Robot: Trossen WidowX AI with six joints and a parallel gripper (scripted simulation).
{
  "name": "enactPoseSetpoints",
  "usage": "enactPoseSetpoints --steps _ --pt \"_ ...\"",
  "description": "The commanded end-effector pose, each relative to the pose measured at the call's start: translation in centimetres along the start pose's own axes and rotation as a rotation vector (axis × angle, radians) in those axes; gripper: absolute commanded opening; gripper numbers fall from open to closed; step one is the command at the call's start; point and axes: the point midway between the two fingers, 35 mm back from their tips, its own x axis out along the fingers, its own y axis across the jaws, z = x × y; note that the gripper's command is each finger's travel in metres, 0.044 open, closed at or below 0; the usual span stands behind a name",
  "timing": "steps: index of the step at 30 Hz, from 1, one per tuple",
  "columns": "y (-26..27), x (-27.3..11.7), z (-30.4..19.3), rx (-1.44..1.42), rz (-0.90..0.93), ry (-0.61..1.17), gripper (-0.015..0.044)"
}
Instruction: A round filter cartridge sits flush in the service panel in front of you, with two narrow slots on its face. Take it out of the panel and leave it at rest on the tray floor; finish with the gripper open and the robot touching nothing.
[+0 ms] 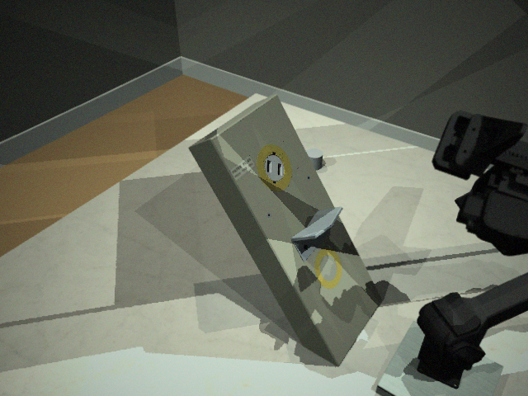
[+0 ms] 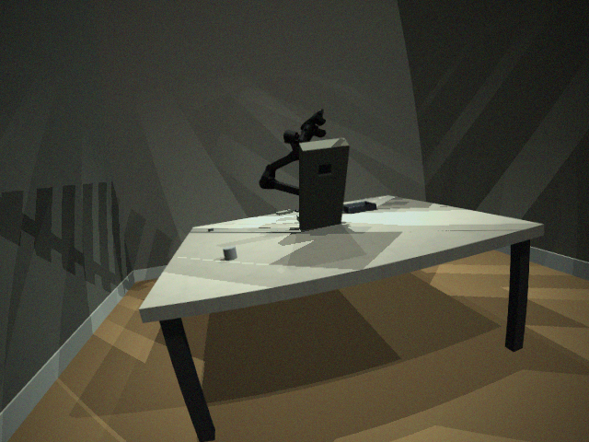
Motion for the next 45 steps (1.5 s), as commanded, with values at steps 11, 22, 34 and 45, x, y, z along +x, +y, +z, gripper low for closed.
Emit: enactPoseSetpoints --steps 11,22,34,45 --pt "14.6 -1.6 4.2 0.062 0.685 -0.258 0.0111" --pt "24.5 -13.1 4.1 0.118 1.454 -0.391 0.0092" --pt "23.7 -26.7 0.9 0.236 2.214 -0.411 0.0092" --pt "23.5 -27.0 0.8 0.241 2.235 -0.410 0.0092"
